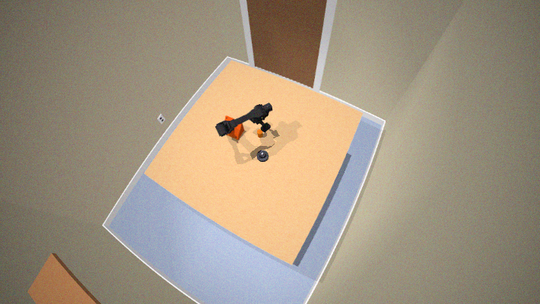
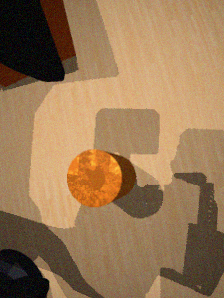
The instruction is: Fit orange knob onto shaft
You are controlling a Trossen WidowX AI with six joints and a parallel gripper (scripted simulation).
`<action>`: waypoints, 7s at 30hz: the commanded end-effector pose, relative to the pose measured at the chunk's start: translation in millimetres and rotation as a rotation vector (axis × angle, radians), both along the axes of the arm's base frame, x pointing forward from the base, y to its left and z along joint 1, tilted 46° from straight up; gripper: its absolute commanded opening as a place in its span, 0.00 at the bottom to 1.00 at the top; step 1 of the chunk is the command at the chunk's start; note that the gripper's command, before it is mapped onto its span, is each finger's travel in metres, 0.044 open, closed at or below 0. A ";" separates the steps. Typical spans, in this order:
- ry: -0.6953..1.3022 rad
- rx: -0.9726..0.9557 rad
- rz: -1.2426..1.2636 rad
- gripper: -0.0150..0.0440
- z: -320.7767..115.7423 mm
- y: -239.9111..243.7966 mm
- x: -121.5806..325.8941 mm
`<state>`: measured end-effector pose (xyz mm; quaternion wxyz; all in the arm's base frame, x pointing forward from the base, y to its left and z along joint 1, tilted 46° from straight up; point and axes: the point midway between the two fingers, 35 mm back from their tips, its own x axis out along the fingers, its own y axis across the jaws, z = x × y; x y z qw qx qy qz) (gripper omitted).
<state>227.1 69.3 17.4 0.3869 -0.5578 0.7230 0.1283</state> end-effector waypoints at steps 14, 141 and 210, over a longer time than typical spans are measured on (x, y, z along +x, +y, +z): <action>0.075 0.000 0.080 1.00 -24.6 -24.0 -1.5; -0.327 -0.226 0.518 0.25 38.3 71.6 29.5; -0.583 -0.368 0.783 0.25 41.9 93.9 41.7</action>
